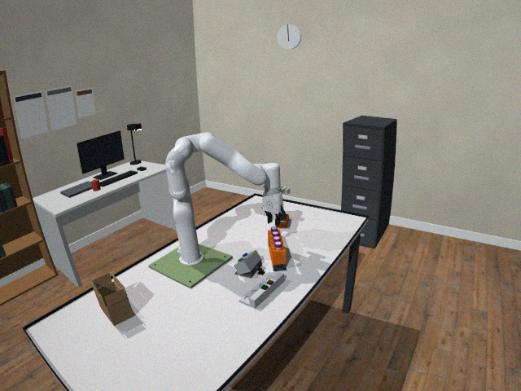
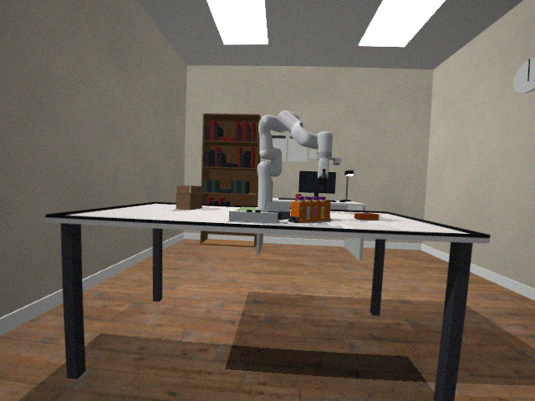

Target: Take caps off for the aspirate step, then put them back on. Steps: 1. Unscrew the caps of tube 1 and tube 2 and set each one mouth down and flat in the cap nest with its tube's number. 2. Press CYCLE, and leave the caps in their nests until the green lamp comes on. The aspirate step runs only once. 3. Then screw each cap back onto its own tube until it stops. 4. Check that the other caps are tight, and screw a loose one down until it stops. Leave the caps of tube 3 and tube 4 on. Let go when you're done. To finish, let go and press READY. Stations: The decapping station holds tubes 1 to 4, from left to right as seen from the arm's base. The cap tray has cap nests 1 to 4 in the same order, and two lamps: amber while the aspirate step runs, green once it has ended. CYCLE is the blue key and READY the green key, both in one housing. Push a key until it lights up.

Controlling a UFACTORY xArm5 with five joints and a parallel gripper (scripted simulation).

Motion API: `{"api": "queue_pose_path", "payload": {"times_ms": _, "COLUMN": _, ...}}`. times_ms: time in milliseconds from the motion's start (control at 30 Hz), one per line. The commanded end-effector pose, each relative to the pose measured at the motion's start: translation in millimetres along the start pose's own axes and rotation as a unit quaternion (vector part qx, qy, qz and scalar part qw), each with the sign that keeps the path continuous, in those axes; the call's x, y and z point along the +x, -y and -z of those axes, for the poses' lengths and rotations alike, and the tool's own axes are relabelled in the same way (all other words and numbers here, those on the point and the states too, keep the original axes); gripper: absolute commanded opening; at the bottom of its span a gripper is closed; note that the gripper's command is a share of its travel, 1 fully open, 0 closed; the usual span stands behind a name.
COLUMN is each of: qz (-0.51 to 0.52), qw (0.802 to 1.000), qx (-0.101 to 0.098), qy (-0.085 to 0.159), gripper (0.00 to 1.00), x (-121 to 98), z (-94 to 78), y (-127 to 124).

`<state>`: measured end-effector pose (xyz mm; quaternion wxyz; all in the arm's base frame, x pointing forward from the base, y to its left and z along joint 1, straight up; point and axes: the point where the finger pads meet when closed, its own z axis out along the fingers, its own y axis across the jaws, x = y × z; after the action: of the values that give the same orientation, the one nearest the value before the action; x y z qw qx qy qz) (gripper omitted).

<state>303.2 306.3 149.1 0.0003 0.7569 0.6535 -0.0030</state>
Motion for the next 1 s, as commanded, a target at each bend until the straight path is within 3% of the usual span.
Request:
{"api": "queue_pose_path", "payload": {"times_ms": 0, "qz": 0.0, "qw": 1.0, "qx": -0.003, "qy": 0.0, "gripper": 0.46, "x": 1.3, "z": -16.4, "y": -0.8}}
{"api": "queue_pose_path", "payload": {"times_ms": 100, "qz": 0.0, "qw": 1.0, "qx": -0.003, "qy": 0.0, "gripper": 0.46, "x": 1.4, "z": -25.0, "y": -0.9}}
{"api": "queue_pose_path", "payload": {"times_ms": 967, "qz": 0.0, "qw": 1.0, "qx": -0.003, "qy": 0.0, "gripper": 0.46, "x": 1.3, "z": -31.0, "y": -0.9}}
